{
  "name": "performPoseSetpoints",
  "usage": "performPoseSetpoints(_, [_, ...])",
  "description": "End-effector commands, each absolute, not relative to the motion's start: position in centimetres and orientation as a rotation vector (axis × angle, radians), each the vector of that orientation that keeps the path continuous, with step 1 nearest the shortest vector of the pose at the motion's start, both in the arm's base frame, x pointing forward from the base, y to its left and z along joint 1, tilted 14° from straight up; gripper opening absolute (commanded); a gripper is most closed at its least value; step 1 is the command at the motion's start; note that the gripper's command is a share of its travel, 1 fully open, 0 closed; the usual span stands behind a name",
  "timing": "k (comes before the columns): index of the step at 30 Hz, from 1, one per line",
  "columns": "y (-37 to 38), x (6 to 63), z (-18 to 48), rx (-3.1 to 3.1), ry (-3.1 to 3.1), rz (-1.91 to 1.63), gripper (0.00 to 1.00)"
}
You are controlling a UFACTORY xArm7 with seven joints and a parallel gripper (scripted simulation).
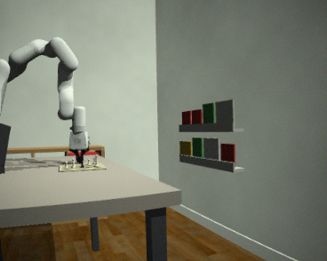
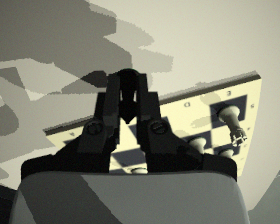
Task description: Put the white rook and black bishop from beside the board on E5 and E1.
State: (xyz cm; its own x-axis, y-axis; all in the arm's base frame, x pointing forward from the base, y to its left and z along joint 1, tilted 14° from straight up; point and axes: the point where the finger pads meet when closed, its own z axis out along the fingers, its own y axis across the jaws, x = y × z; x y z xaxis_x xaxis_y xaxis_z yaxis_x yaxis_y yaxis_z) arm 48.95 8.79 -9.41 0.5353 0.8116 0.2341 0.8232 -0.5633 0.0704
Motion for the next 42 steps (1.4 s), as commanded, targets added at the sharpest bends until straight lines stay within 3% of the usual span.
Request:
performPoseSetpoints(1, [8.8,49.1,-9.3,-2.711,-1.444,-0.378,0.00])
performPoseSetpoints(27, [8.7,49.1,-9.1,-2.711,-1.444,-0.378,0.00])
performPoseSetpoints(42, [7.5,47.6,-1.6,-2.711,-1.444,-0.378,0.00])
